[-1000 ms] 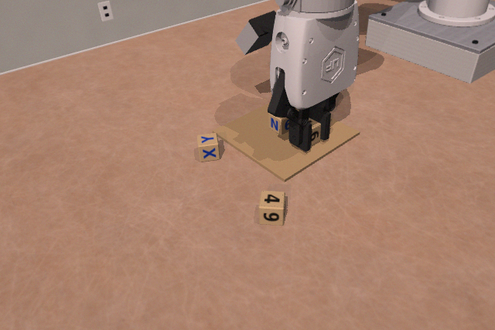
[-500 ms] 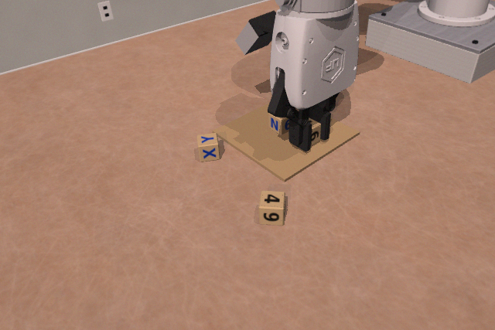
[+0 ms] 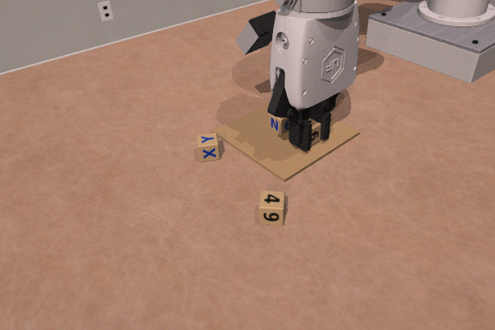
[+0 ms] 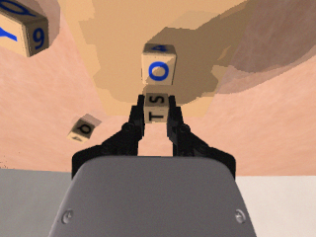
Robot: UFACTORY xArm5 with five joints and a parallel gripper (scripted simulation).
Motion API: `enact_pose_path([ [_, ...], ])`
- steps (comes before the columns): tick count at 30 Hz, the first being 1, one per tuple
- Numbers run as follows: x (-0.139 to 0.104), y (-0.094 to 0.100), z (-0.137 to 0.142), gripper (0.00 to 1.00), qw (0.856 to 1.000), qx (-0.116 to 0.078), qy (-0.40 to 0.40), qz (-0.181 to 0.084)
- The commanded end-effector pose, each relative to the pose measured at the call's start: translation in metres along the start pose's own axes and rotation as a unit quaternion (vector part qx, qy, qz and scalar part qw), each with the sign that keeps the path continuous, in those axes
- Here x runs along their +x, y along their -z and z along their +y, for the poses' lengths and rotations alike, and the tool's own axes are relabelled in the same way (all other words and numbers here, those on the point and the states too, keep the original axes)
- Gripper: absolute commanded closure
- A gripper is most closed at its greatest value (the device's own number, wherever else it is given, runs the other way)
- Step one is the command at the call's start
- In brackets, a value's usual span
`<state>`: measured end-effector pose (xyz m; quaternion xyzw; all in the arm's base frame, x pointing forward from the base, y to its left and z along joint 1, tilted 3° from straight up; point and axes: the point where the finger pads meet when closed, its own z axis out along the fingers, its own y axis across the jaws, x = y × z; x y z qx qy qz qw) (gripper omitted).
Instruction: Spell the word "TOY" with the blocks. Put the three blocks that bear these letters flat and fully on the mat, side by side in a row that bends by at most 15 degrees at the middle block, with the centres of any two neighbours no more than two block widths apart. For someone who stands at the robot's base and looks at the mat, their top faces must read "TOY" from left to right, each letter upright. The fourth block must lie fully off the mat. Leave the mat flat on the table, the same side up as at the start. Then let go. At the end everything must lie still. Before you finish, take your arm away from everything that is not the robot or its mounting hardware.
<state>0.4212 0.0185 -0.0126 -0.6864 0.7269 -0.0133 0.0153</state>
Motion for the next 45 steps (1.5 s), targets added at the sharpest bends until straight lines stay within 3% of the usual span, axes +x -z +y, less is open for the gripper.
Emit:
enact_pose_path([
  [1,-0.0001,0.001,-0.0013,0.79,1.0,0.002,0.0,0.0],
  [45,-0.0003,-0.0034,-0.0012,0.79,1.0,0.002,0.0,0.0],
])
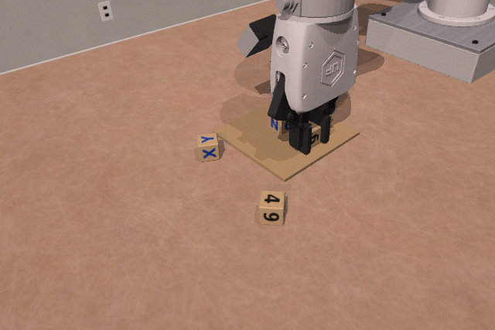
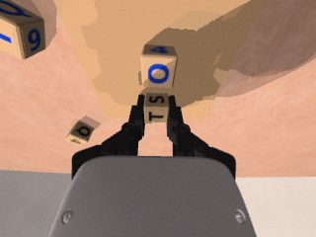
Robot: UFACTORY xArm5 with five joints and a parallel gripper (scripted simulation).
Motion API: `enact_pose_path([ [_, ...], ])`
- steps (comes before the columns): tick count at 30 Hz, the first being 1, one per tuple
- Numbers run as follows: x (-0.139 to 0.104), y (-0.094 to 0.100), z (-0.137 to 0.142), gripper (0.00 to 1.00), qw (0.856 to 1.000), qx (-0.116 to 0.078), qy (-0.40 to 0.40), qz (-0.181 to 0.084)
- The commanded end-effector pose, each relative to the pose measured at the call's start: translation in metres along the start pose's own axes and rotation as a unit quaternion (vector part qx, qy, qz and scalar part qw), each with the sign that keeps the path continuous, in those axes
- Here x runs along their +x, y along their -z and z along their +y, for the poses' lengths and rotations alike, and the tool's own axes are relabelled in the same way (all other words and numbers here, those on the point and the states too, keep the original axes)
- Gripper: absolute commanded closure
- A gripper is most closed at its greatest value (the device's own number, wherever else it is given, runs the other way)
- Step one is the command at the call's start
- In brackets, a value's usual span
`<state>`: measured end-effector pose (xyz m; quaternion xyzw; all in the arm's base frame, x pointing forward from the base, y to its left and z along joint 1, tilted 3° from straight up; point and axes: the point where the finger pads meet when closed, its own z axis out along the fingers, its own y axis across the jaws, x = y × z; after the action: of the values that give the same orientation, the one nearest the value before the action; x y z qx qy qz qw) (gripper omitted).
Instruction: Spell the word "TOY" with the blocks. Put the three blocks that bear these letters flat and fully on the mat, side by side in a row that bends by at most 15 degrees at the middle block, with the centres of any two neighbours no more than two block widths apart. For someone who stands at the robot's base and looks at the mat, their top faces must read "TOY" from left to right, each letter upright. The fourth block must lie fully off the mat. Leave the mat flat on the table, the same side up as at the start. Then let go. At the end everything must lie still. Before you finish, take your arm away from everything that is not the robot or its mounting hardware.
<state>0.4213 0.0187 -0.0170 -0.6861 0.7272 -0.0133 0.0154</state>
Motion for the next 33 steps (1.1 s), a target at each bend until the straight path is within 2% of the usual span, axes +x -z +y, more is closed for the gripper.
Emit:
enact_pose_path([
  [1,-0.0001,0.001,-0.0013,0.79,1.0,0.002,0.0,0.0],
  [18,-0.0001,0.001,-0.0013,0.79,1.0,0.002,0.0,0.0],
  [19,-0.0001,0.001,-0.0013,0.74,1.0,0.002,0.0,0.0],
  [23,-0.0001,0.001,-0.0013,0.74,1.0,0.002,0.0,0.0],
  [24,-0.0001,0.001,-0.0013,0.7,1.0,0.002,0.0,0.0],
  [29,-0.0001,0.001,-0.0013,0.66,1.0,0.002,0.0,0.0],
  [30,-0.0001,0.001,-0.0013,0.62,1.0,0.002,0.0,0.0],
  [32,-0.0001,0.001,-0.0013,0.62,1.0,0.002,0.0,0.0],
  [33,-0.0001,0.001,-0.0013,0.58,1.0,0.002,0.0,0.0],
])
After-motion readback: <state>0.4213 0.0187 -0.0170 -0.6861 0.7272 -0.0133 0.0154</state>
